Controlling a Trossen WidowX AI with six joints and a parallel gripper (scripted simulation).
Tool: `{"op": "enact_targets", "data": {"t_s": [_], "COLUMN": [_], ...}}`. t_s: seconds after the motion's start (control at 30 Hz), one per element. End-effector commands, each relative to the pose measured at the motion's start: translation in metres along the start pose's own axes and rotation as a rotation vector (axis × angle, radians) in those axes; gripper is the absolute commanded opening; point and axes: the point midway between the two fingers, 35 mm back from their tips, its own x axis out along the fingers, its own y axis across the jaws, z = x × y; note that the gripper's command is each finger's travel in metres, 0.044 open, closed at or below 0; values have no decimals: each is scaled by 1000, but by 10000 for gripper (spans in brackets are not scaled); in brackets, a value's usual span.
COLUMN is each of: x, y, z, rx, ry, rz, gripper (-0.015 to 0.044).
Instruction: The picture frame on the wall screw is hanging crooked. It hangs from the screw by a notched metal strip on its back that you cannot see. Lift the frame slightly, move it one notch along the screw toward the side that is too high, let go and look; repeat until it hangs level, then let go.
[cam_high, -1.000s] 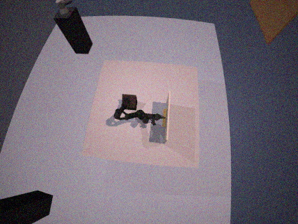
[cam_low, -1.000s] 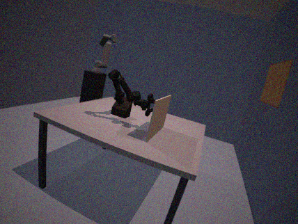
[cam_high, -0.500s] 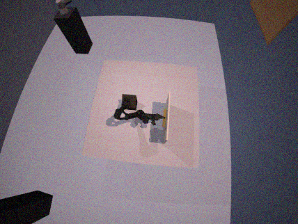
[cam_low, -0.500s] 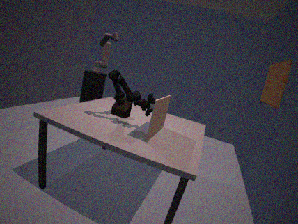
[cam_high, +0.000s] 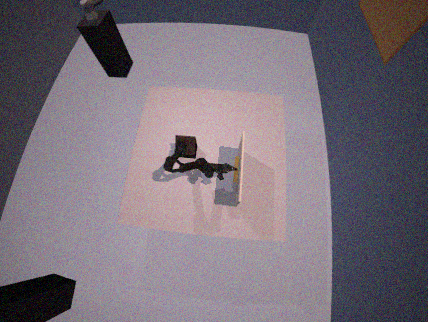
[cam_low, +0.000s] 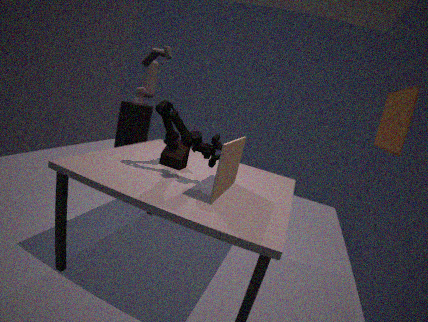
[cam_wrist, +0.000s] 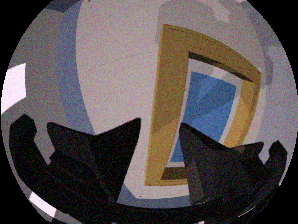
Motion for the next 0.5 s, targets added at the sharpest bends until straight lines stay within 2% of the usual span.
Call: {"op": "enact_targets", "data": {"t_s": [0.0,0.47], "x": [0,0], "y": [0,0], "z": [1,1], "rx": [-4,-4], "ry": [-4,-4], "rz": [-1,-1], "gripper": [160,67]}}
